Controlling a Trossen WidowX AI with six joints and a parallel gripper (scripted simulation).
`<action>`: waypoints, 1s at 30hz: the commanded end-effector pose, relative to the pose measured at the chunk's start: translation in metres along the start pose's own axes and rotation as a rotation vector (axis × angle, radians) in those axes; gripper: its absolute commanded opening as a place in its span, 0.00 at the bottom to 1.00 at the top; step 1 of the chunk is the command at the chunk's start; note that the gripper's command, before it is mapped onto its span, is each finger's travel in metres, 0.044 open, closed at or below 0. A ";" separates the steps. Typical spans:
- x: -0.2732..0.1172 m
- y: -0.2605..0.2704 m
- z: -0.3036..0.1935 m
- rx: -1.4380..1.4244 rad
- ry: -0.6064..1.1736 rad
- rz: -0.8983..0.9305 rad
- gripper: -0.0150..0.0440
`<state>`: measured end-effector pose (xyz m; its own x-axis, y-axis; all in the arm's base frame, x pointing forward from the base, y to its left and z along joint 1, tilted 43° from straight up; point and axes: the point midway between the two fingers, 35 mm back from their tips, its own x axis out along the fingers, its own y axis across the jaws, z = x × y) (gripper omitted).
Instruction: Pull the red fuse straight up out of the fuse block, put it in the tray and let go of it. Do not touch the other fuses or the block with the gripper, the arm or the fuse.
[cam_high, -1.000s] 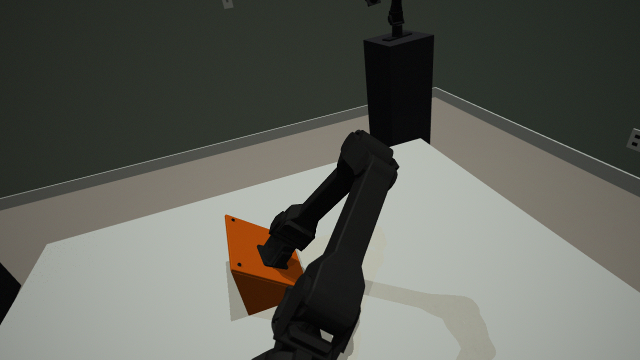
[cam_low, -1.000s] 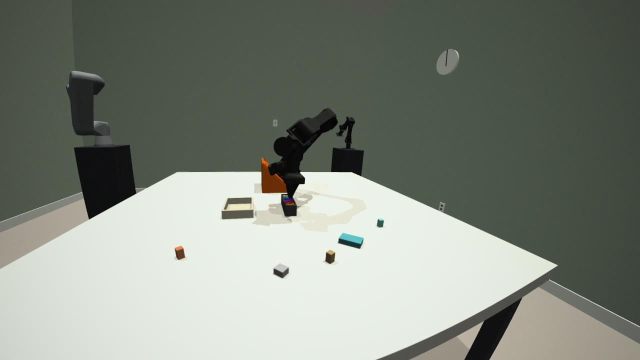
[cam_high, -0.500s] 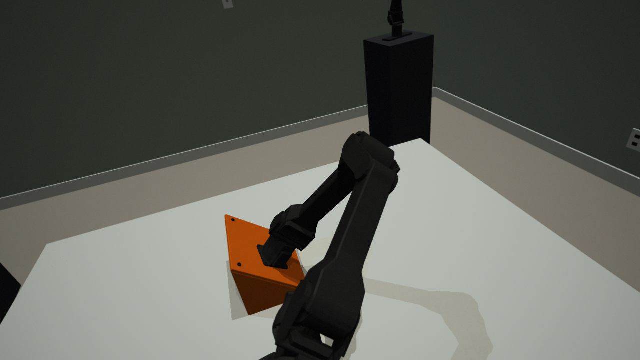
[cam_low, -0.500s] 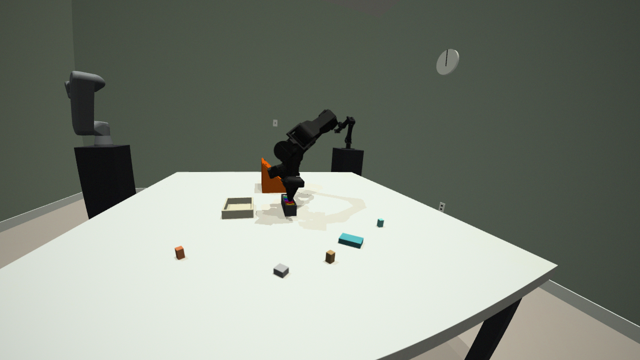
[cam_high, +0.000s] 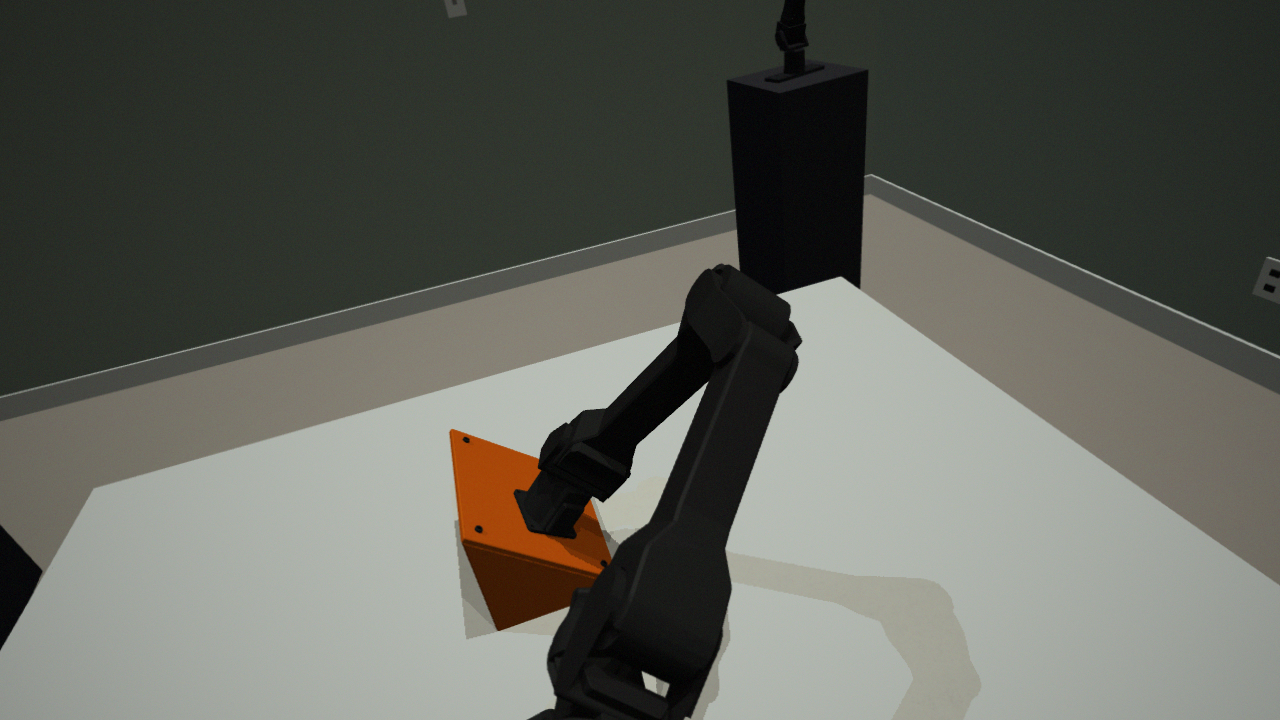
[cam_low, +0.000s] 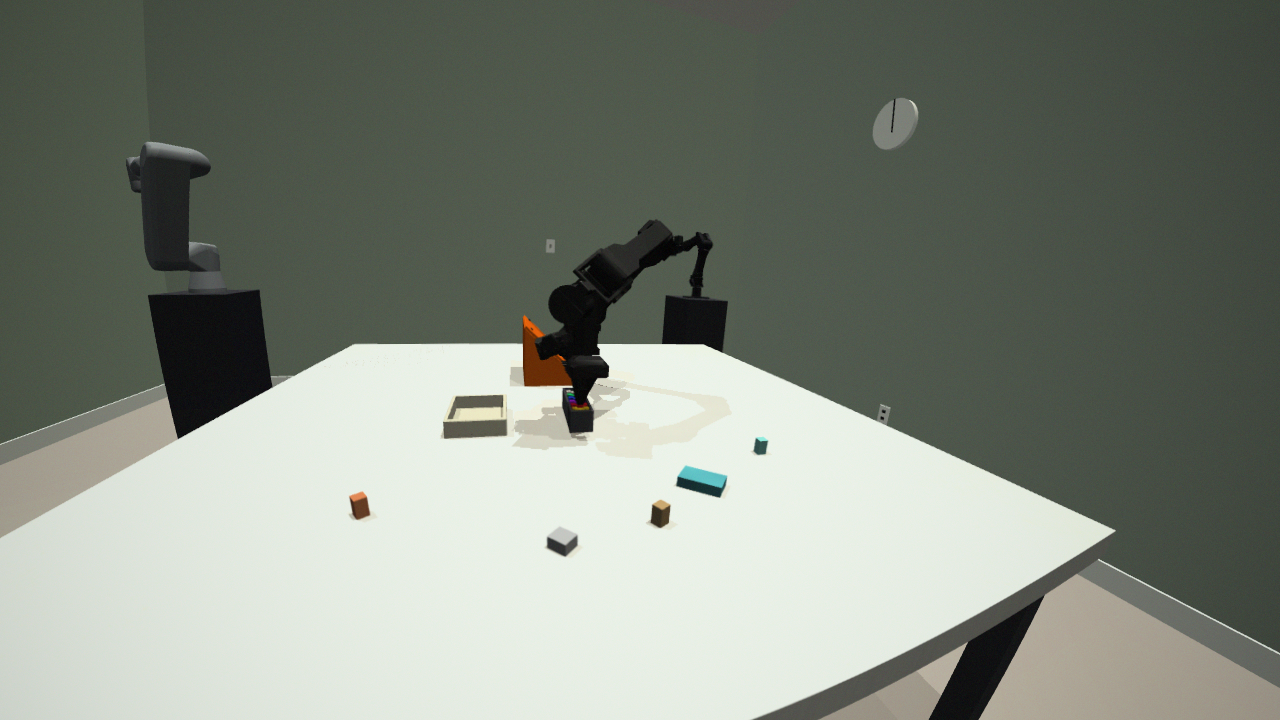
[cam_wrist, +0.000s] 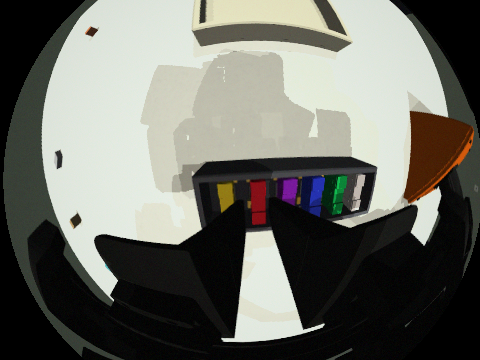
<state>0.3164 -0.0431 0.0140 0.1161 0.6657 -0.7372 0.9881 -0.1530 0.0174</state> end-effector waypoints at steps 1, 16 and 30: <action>0.005 -0.002 0.000 0.011 0.007 -0.002 0.38; 0.006 -0.001 0.000 0.002 0.001 -0.002 0.34; 0.005 -0.001 0.000 0.002 0.001 -0.002 0.25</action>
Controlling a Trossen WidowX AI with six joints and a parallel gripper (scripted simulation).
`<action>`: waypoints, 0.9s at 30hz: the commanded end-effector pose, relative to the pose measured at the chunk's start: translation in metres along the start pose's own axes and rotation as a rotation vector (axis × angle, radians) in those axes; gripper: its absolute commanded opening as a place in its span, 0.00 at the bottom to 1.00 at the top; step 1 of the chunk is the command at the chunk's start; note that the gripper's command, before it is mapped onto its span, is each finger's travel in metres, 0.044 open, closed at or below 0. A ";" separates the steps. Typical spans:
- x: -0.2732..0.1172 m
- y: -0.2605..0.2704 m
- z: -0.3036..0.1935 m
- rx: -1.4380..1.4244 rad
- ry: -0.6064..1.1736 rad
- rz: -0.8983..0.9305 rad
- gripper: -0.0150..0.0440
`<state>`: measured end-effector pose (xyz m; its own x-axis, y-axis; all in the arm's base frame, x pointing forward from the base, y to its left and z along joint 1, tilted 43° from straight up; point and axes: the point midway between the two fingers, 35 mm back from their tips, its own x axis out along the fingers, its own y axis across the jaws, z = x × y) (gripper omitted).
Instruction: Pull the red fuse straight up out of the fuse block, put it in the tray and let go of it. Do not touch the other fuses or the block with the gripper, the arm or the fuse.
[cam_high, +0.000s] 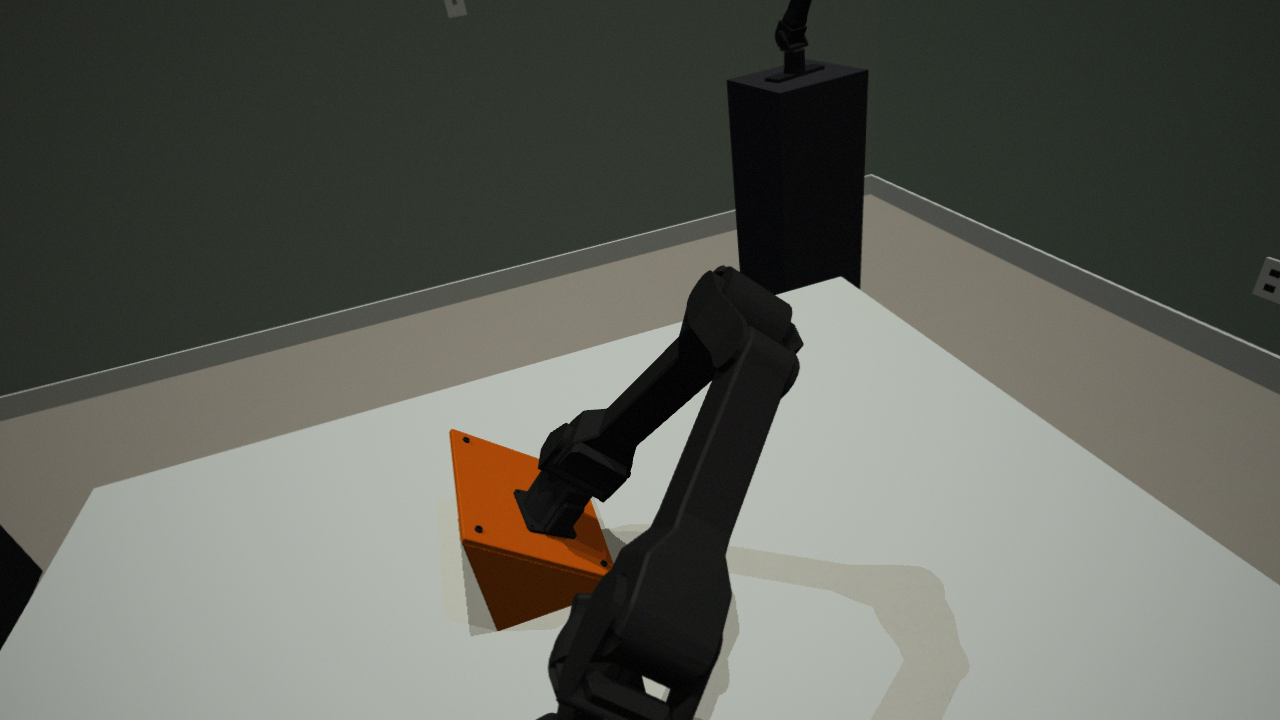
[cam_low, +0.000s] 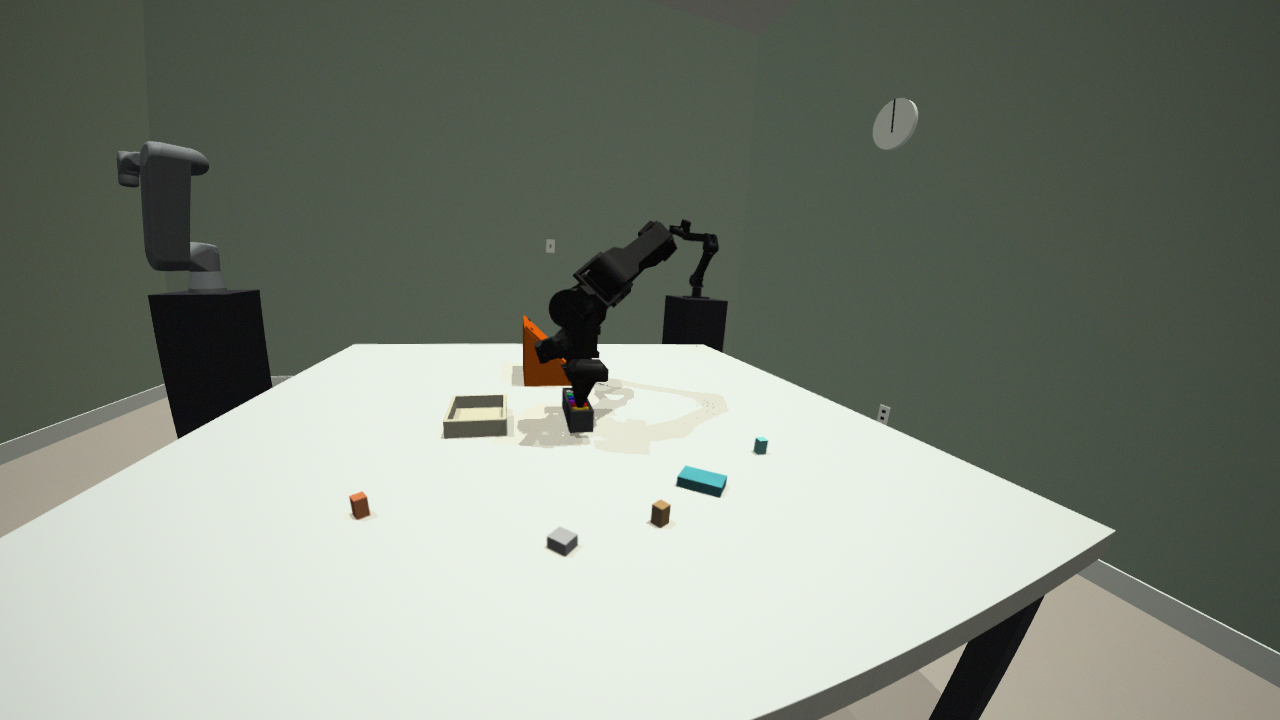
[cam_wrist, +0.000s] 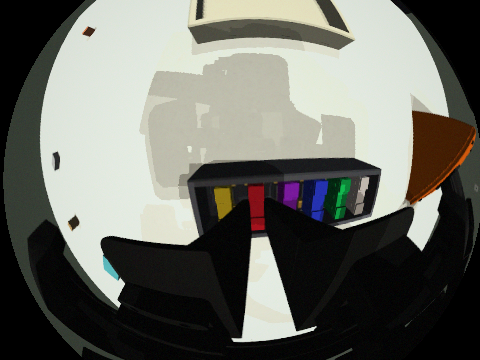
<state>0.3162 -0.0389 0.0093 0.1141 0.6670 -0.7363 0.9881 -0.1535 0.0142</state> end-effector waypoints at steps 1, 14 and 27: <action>-0.002 0.000 0.000 0.000 0.000 0.001 0.25; -0.008 0.000 0.000 0.001 0.000 0.000 0.25; -0.014 0.001 0.000 0.003 0.001 0.000 0.25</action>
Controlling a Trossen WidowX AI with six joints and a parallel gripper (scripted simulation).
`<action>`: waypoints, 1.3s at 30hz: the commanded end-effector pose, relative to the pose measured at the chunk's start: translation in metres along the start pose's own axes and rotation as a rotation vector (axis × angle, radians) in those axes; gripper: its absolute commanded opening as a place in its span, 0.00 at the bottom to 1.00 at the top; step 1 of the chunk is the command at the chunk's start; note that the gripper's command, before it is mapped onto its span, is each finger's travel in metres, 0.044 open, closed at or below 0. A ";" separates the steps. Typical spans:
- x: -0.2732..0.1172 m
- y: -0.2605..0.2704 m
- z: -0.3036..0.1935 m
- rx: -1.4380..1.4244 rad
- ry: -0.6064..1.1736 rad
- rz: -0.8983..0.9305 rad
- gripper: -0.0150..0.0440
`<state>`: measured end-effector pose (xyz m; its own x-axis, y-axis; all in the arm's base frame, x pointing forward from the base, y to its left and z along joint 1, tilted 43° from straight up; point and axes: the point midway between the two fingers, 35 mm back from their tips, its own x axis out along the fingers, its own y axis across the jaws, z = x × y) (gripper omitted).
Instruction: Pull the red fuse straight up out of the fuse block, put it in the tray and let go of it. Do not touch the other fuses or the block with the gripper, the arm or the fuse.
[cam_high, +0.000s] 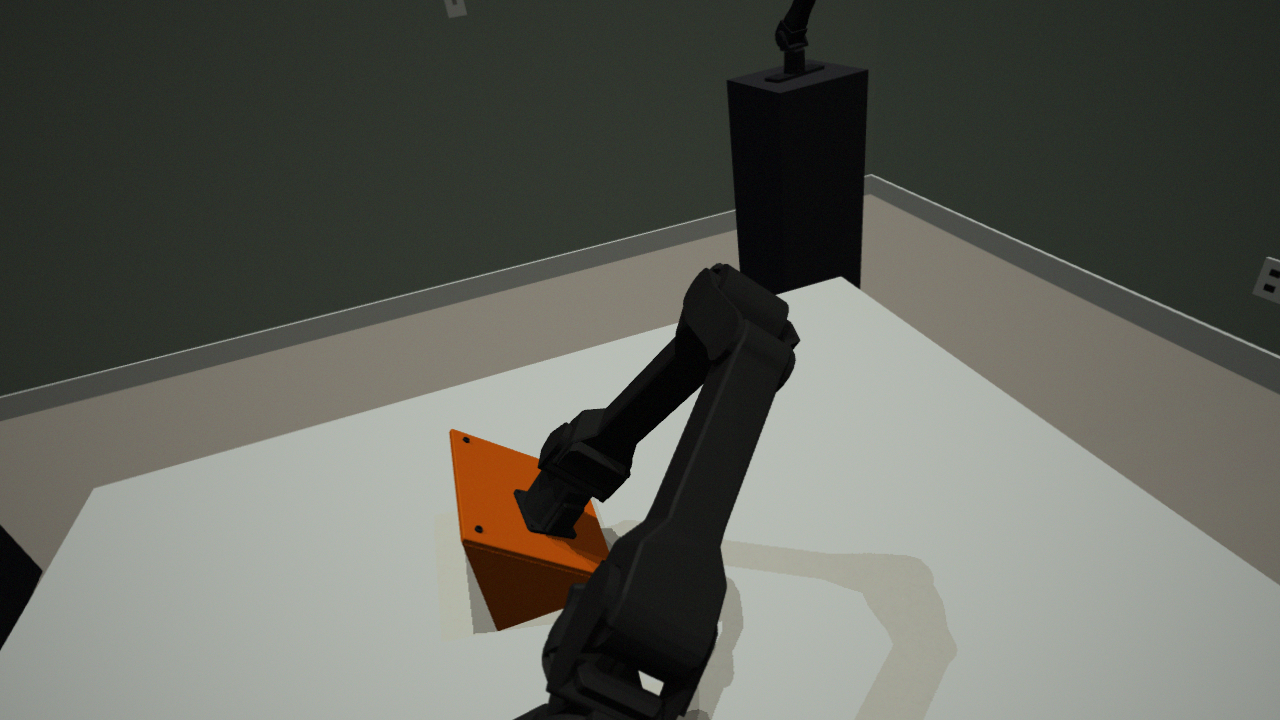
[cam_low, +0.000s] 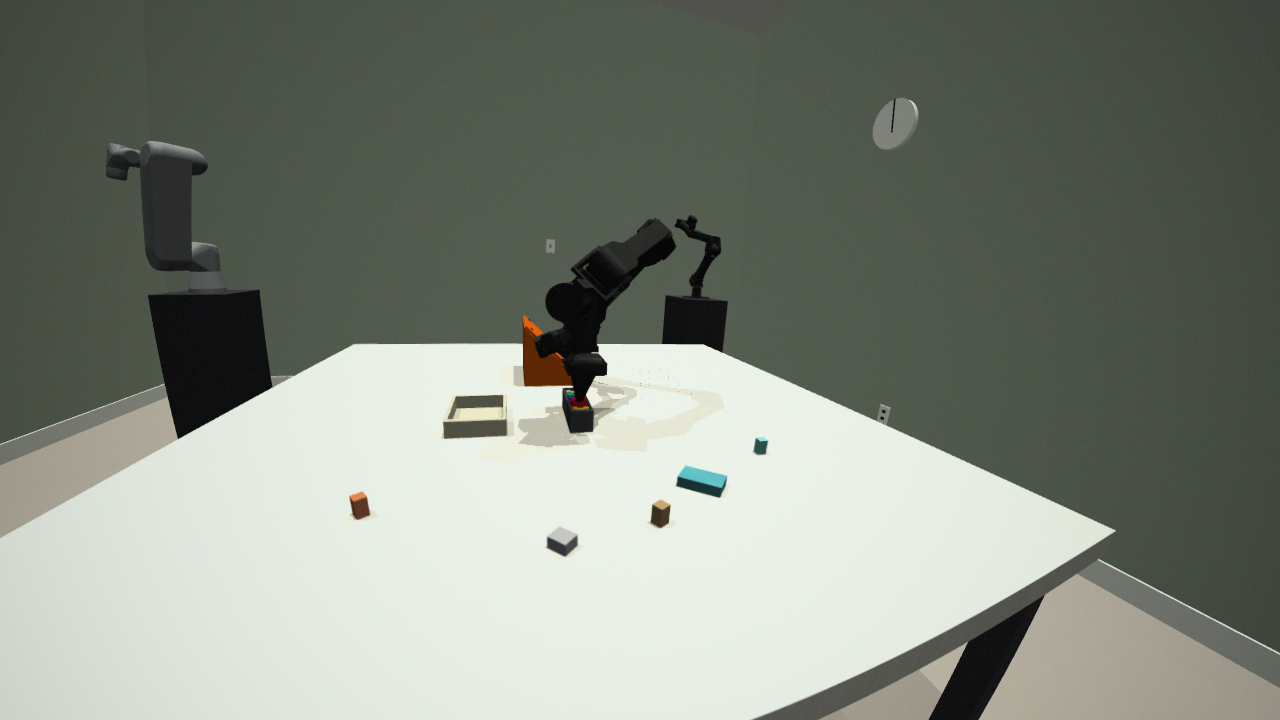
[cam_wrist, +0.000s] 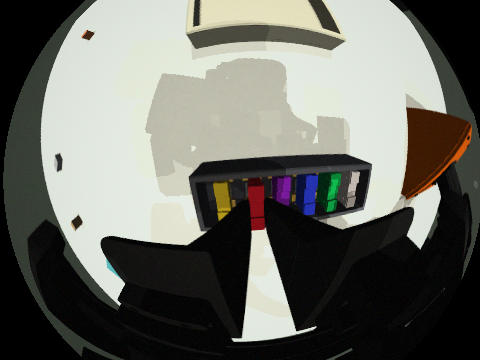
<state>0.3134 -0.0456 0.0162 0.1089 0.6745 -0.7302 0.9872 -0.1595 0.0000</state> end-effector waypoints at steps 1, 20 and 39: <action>-0.005 0.002 0.000 -0.011 -0.008 0.007 0.25; -0.015 0.002 0.000 -0.009 -0.007 0.006 0.25; -0.024 0.002 0.000 -0.007 -0.006 0.006 0.25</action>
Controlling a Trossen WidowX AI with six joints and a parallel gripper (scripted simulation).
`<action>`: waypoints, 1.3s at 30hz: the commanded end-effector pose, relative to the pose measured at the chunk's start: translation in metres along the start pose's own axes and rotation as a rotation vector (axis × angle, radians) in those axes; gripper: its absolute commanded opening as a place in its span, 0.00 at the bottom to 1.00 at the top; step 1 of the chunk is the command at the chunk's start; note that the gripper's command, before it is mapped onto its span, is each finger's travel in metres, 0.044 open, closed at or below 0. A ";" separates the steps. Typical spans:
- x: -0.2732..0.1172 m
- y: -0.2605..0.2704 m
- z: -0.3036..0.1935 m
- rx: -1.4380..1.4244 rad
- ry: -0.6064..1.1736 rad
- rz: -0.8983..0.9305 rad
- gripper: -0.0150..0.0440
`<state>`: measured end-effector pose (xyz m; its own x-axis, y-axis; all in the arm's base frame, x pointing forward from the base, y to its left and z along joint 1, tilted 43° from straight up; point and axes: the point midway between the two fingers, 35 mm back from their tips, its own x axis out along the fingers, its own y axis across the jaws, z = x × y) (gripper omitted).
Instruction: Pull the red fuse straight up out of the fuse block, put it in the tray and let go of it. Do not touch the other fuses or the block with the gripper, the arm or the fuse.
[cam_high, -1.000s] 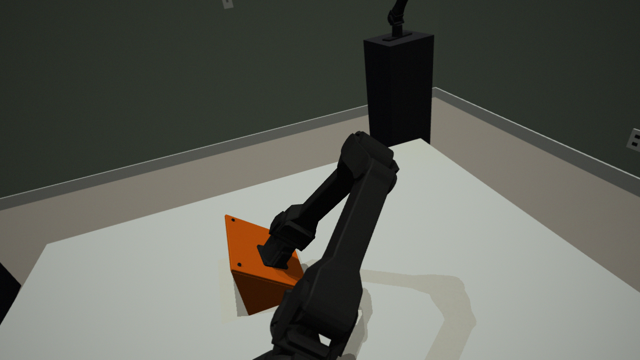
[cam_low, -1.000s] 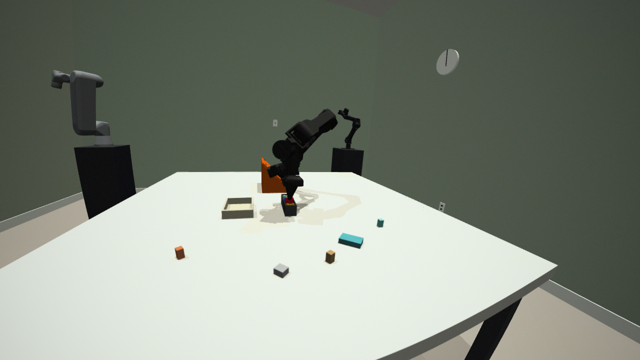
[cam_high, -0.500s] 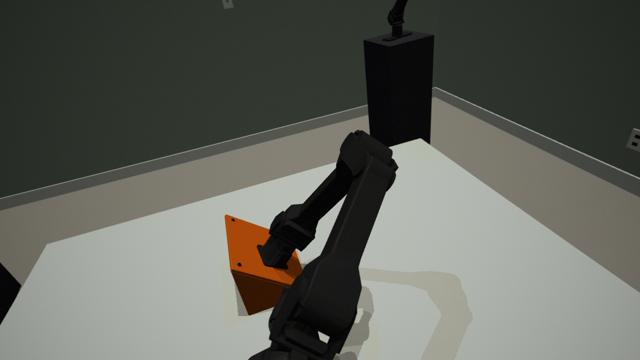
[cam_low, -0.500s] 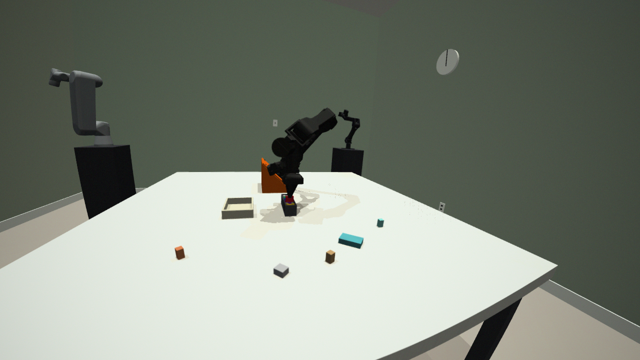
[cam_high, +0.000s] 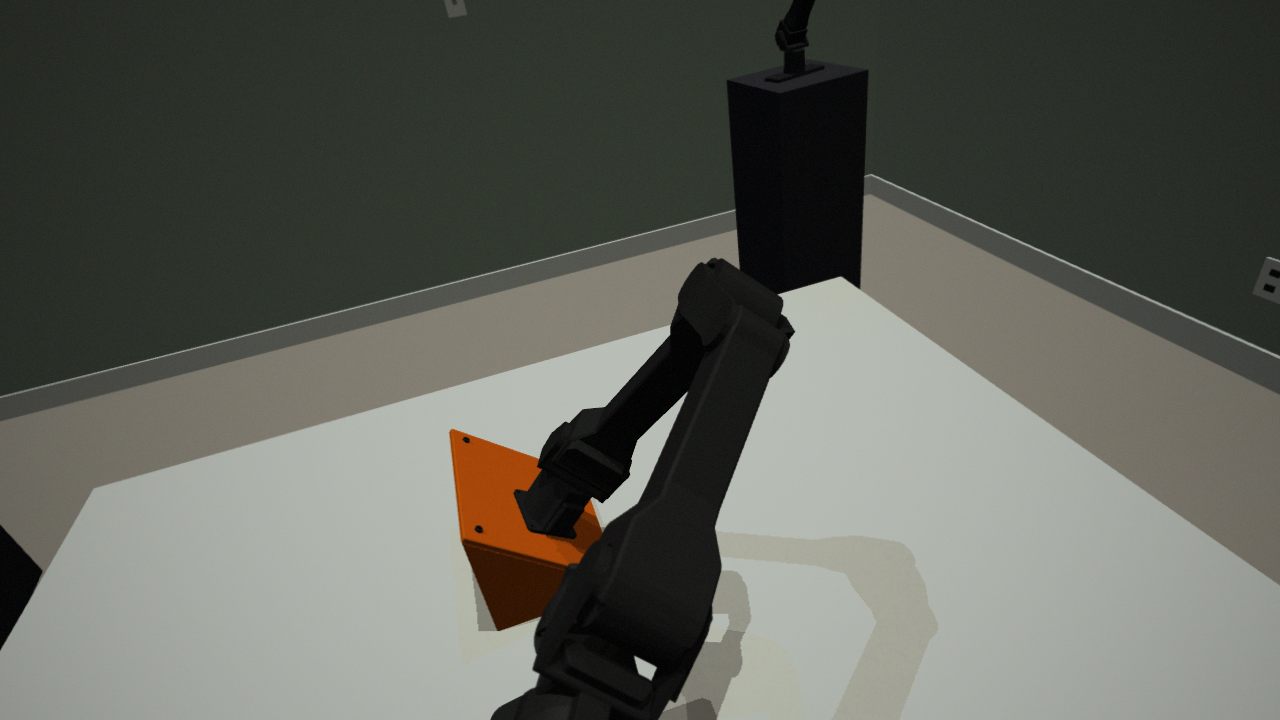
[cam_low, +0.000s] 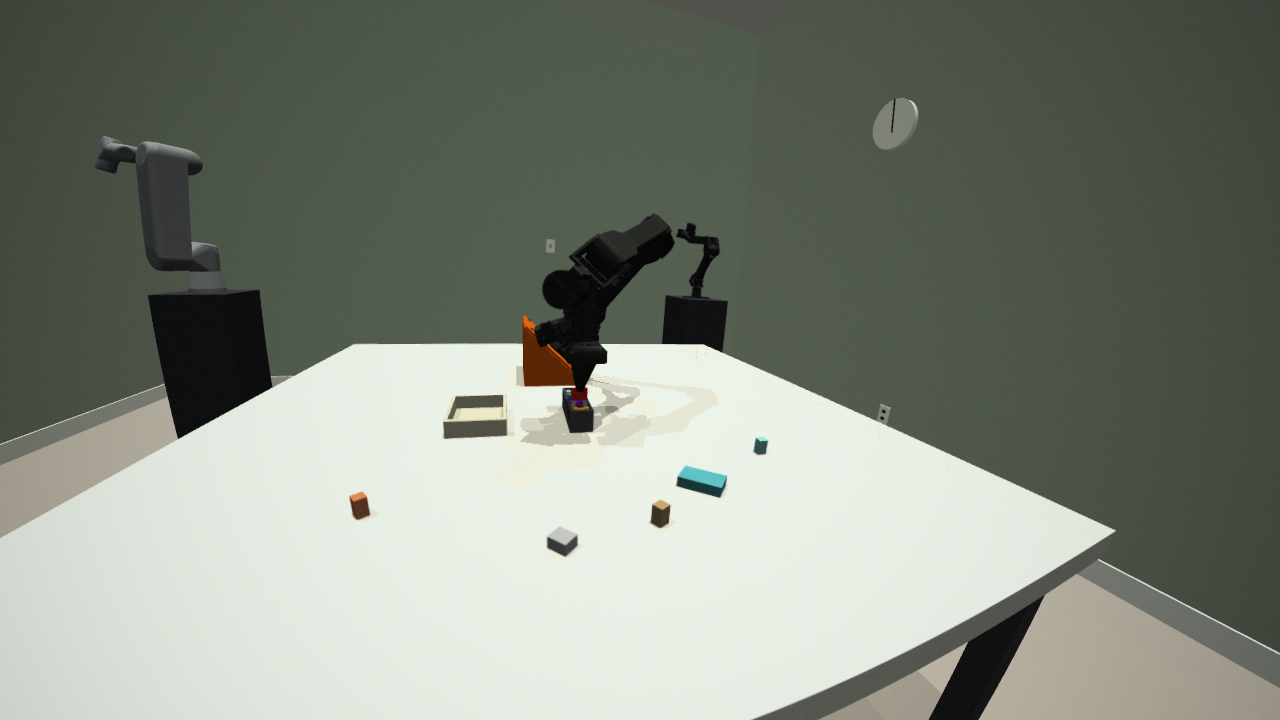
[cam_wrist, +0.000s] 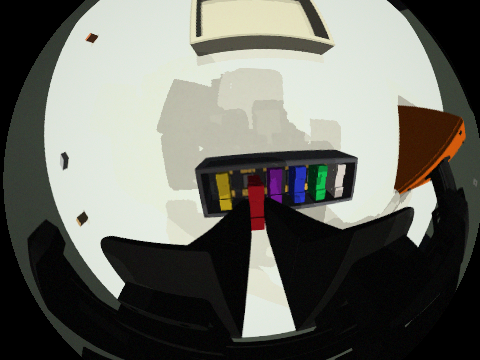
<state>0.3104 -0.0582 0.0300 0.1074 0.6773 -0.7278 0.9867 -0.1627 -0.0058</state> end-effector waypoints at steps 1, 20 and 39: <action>-0.005 0.002 0.000 -0.013 -0.009 0.008 0.25; -0.014 0.002 0.000 -0.012 -0.008 0.008 0.25; -0.031 0.002 0.000 -0.012 -0.009 0.008 0.25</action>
<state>0.3075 -0.0772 0.0507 0.1095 0.6772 -0.7276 0.9863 -0.1650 -0.0051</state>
